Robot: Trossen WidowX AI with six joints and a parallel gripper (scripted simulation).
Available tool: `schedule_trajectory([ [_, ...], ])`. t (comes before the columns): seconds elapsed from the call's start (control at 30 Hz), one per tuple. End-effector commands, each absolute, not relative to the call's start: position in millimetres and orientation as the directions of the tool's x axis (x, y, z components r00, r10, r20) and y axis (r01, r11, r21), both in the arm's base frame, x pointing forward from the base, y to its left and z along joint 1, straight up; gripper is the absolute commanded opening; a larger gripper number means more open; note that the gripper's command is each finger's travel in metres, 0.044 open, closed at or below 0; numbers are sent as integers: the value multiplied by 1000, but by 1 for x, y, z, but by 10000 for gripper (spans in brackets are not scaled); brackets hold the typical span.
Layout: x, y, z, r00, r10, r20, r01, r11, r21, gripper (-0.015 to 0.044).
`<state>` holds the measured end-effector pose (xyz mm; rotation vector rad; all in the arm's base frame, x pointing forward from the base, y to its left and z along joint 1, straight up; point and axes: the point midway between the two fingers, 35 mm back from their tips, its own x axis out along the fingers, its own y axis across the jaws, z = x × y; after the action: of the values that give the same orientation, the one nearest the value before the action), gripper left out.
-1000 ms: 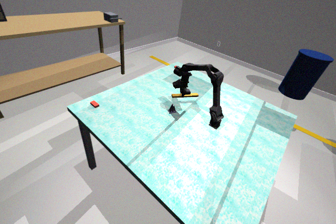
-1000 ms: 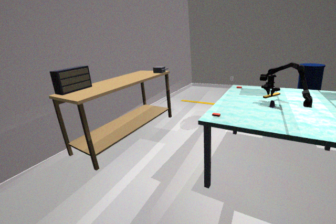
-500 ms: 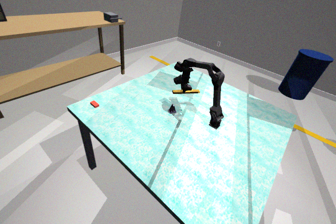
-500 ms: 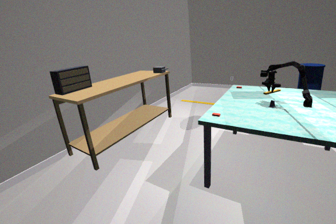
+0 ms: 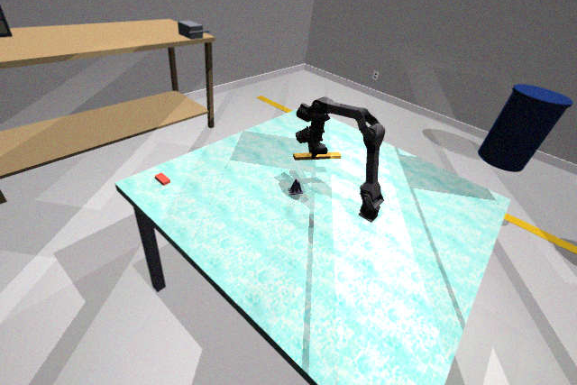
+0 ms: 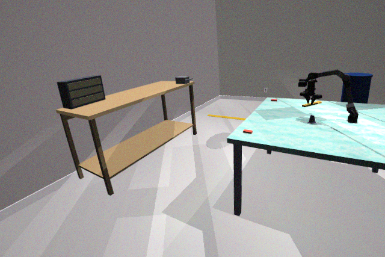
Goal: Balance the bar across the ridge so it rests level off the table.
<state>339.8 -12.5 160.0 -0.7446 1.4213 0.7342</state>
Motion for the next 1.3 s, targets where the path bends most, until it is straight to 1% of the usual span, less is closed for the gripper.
schedule_trajectory([
  [0.0,343,1,163,30,0,-1000,-818,575,-24,0],
  [0.6,341,71,164,30,6,-1000,-841,540,-22,0],
  [1.27,323,140,165,28,12,-1000,-863,505,-18,0],
])
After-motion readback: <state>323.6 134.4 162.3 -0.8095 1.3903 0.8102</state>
